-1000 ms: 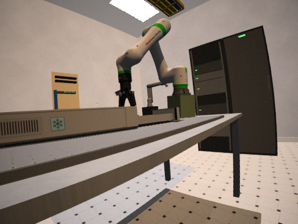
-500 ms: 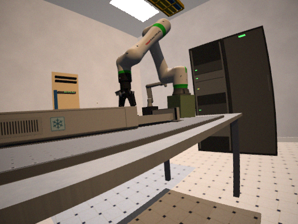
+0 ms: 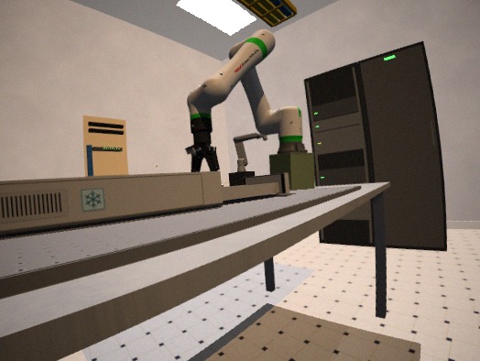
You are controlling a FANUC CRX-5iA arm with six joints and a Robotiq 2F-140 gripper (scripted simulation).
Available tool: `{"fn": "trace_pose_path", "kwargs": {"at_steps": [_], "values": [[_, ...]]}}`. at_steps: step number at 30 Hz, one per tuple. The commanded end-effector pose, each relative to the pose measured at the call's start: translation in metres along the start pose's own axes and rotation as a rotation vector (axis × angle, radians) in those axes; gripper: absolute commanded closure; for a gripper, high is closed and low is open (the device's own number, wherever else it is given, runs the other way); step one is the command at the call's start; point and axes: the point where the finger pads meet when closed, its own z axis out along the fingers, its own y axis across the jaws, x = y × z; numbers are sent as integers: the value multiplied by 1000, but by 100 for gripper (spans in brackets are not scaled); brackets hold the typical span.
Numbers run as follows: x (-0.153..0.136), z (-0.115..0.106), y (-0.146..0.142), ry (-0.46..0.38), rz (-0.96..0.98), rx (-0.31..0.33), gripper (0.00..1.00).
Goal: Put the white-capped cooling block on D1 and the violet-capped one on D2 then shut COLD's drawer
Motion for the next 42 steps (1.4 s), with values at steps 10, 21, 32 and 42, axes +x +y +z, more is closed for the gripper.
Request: {"fn": "trace_pose_path", "kwargs": {"at_steps": [10, 21, 32, 42], "values": [[1, -1, 0, 2, 0, -1, 34], [1, -40, 0, 2, 0, -1, 34], [1, -52, 0, 2, 0, -1, 34], [1, -65, 0, 2, 0, -1, 34]]}}
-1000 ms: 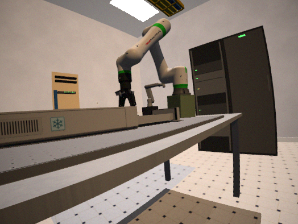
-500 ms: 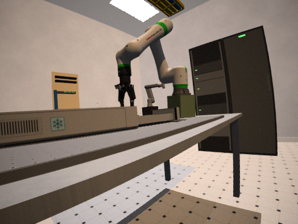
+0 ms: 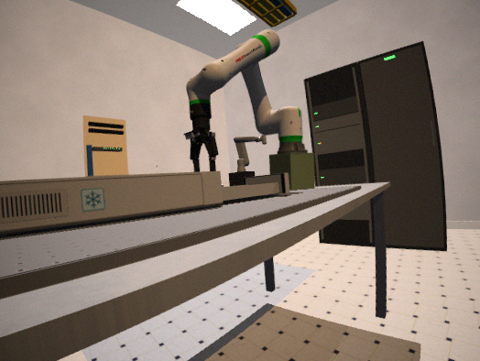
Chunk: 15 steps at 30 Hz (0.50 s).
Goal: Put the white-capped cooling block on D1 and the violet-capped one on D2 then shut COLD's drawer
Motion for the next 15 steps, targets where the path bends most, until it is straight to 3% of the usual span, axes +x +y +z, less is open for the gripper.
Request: {"fn": "trace_pose_path", "kwargs": {"at_steps": [1, 15], "values": [[1, -5, 0, 2, 0, -1, 34], [1, -21, 0, 2, 0, -1, 34]]}}
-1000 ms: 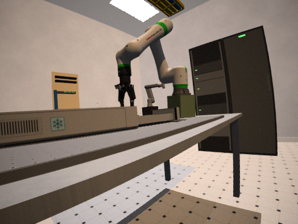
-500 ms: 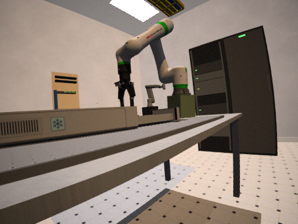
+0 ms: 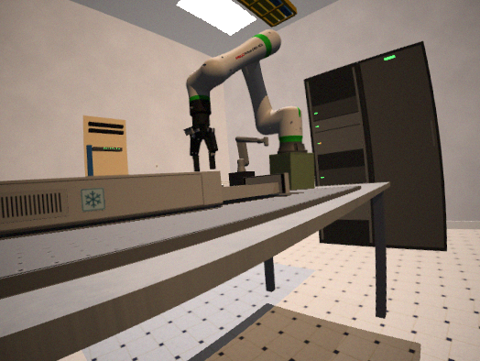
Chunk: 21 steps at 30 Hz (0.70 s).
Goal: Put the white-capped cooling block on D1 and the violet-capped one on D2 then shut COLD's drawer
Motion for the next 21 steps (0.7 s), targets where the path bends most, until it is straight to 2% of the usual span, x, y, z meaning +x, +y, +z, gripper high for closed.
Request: {"fn": "trace_pose_path", "kwargs": {"at_steps": [1, 21], "values": [[1, -5, 0, 2, 0, -1, 34], [1, -29, 0, 2, 0, -1, 34]]}}
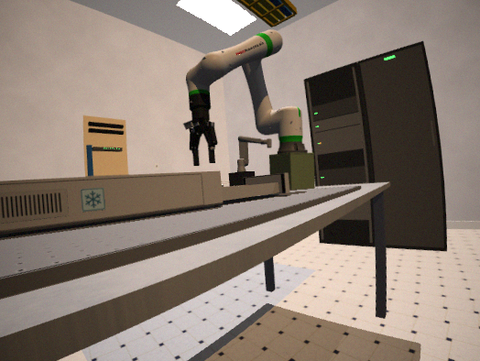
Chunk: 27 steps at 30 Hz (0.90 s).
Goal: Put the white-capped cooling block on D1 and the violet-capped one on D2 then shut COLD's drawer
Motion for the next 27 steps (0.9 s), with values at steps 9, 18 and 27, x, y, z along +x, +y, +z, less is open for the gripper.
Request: {"fn": "trace_pose_path", "kwargs": {"at_steps": [9, 18, 27], "values": [[-5, -4, -23, 2, -160, -1, 90], [-12, -3, -54, 1, -373, -1, 90], [-19, -1, -86, 1, -587, -1, 90]]}}
